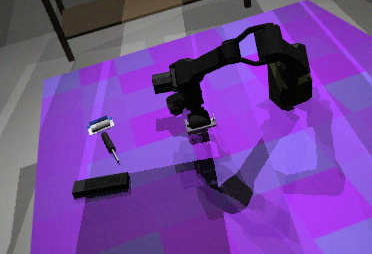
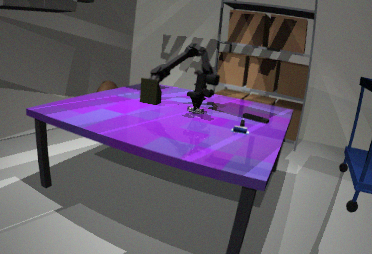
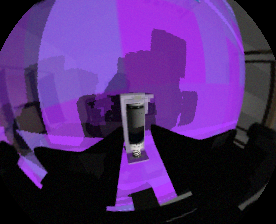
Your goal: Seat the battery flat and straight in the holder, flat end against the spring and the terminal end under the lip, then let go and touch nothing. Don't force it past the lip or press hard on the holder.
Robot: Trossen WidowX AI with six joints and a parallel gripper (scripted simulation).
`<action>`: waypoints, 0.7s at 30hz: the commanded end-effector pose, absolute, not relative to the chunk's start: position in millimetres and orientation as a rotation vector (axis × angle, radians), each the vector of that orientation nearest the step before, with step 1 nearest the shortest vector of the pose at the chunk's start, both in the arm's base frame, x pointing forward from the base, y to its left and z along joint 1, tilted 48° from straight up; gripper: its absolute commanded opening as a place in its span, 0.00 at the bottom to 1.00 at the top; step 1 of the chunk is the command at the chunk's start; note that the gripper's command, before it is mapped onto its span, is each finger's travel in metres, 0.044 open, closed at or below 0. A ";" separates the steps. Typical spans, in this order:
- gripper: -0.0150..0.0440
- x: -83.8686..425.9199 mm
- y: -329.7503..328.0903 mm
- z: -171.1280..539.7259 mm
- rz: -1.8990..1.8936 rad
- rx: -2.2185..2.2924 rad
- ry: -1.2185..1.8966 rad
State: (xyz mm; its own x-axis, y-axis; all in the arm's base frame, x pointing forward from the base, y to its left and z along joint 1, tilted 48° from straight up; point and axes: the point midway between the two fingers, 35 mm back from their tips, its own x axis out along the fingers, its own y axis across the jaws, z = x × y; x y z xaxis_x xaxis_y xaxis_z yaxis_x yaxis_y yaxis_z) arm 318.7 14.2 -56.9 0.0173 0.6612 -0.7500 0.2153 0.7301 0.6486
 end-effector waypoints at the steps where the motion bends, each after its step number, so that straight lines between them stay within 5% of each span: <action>1: 0.58 318.8 12.8 -55.8 0.400 0.737 1.550; 10: 0.98 314.8 -42.5 -6.4 0.398 0.725 1.548; 21: 1.00 315.2 -43.4 -7.4 0.398 0.725 1.548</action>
State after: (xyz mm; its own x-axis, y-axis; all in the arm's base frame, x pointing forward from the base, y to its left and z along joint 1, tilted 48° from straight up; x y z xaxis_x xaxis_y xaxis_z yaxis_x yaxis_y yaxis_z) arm 315.7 -42.1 -7.5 0.0222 0.6579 -0.7528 0.2118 0.7328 0.6467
